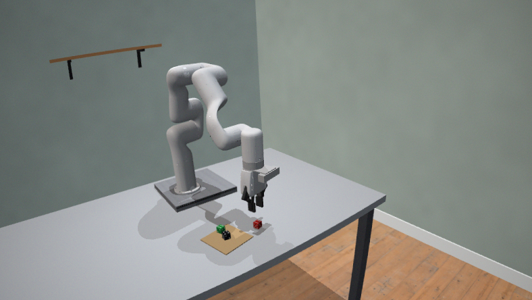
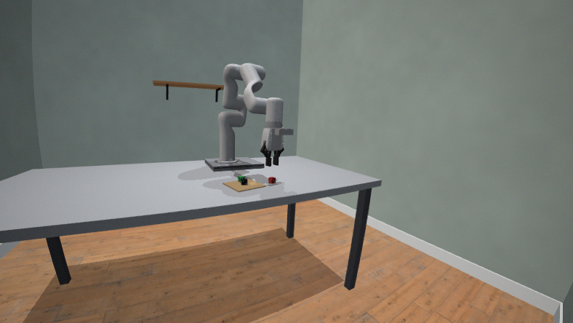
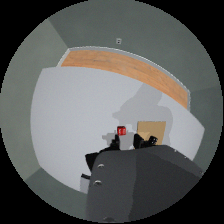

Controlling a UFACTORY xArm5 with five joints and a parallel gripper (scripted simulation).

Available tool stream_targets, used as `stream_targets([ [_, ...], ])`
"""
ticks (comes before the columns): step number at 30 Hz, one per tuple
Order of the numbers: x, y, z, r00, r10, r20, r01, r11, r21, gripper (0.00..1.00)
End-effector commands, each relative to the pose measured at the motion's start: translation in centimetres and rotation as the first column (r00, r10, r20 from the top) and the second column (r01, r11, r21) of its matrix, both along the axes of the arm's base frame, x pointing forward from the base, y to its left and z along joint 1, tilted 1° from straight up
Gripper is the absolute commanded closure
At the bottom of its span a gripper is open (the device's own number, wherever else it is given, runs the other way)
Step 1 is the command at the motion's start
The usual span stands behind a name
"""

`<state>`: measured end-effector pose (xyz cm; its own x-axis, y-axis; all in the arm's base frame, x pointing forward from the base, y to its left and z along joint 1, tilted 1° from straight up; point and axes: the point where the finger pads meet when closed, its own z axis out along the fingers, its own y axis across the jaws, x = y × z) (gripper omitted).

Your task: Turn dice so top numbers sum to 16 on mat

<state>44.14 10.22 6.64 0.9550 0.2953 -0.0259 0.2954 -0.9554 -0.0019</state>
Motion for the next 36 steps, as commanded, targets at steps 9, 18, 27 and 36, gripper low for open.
stream_targets([
  [9,0.1,0.0,-0.2,1.0,0.0,0.004,0.0,1.0,0.001,0.58],
  [18,0.1,0.0,-1.2,1.0,0.0,0.004,0.0,1.0,0.001,0.58],
  [27,0.1,0.1,-2.3,1.0,0.0,0.004,0.0,1.0,0.001,0.58],
  [36,0.0,0.1,-3.7,1.0,0.0,0.004,0.0,1.0,0.001,0.58],
])
